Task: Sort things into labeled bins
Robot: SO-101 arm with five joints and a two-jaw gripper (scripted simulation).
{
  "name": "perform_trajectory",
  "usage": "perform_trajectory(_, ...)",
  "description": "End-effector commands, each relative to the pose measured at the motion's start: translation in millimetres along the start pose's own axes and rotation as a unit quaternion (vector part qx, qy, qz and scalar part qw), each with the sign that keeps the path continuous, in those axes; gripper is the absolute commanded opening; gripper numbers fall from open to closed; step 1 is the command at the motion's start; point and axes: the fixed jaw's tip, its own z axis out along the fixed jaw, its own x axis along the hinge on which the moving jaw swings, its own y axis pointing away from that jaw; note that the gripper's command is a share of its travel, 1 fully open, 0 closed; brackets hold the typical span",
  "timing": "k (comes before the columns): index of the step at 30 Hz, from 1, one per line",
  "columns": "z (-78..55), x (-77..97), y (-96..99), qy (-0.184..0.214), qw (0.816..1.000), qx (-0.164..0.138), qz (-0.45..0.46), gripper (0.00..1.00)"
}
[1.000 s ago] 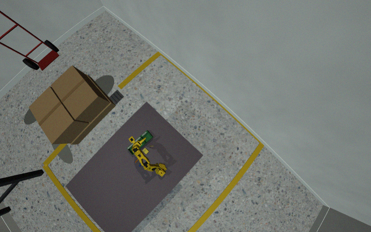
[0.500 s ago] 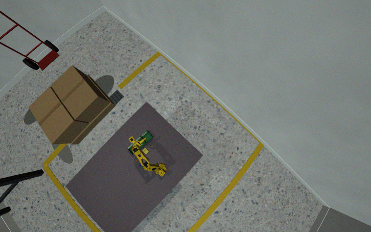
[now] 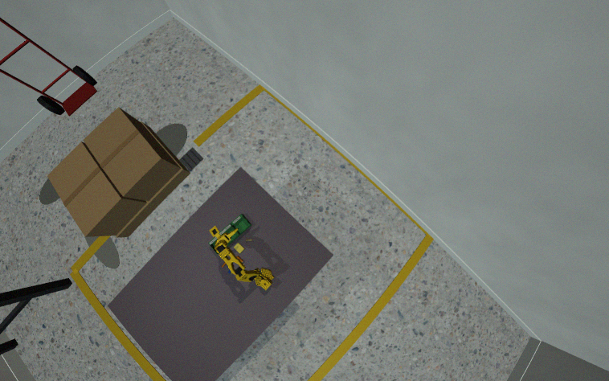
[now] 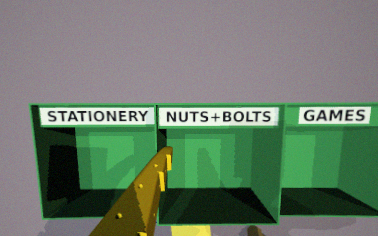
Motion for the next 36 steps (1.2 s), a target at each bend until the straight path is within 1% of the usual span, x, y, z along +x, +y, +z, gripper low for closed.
perform_trajectory(1, -13.5, -14.4, 19.7, -0.06, 0.998, -0.021, 0.007, 1.0)
perform_trajectory(2, -13.1, -13.8, 24.8, -0.064, 0.998, -0.026, 0.01, 1.0)
perform_trajectory(4, -13.1, -13.8, 24.8, -0.064, 0.998, -0.026, 0.01, 1.0)
perform_trajectory(10, -12.2, -8.4, 51.8, -0.083, 0.995, -0.057, 0.025, 1.0)
perform_trajectory(14, -12.4, -5.6, 61.8, -0.089, 0.993, -0.07, 0.032, 1.0)
perform_trajectory(18, -12.5, -4.8, 64.5, -0.091, 0.993, -0.073, 0.033, 1.0)
perform_trajectory(36, -12.5, -4.8, 64.6, -0.091, 0.993, -0.073, 0.033, 1.0)
